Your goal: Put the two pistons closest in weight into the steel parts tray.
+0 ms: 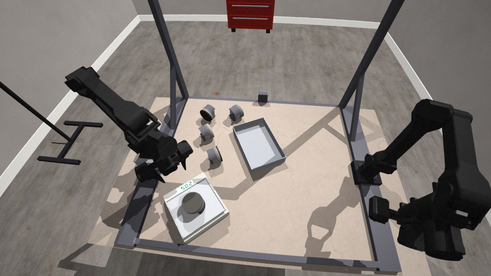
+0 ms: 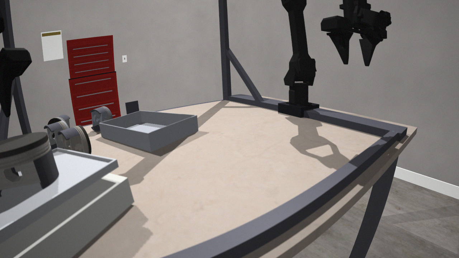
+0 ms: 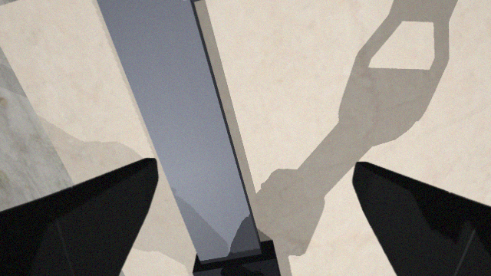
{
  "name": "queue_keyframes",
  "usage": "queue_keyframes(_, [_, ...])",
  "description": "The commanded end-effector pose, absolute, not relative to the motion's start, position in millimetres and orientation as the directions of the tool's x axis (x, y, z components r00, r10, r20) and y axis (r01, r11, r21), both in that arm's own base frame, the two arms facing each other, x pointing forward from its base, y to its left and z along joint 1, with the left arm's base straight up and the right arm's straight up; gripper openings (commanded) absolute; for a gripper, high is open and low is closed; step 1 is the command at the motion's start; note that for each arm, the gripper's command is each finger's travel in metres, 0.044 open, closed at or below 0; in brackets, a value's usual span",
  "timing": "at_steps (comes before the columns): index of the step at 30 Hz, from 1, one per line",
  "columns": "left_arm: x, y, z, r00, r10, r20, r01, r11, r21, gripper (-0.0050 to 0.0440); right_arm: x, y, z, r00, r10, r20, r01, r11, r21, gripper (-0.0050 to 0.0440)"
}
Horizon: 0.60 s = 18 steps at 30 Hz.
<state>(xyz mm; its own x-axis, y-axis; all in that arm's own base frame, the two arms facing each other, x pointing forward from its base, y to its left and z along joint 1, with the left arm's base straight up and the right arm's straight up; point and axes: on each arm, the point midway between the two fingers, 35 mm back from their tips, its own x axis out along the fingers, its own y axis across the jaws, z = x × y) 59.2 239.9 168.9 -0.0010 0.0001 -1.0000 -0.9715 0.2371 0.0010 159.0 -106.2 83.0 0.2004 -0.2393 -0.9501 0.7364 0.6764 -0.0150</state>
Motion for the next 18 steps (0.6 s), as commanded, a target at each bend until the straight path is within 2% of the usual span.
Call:
queue_keyframes(1, [60, 244, 174, 0.004, 0.017, -1.000, -0.971, 0.239, 0.000, 0.0400, 175, -120, 104, 0.177, -0.207, -0.962, 0.715, 0.699, -0.019, 0.0392])
queue_keyframes(18, [60, 244, 174, 0.004, 0.017, -1.000, -0.971, 0.239, 0.000, 0.0400, 222, -172, 127, 0.025, -0.011, -1.000, 0.622, 0.783, 0.007, 0.0392])
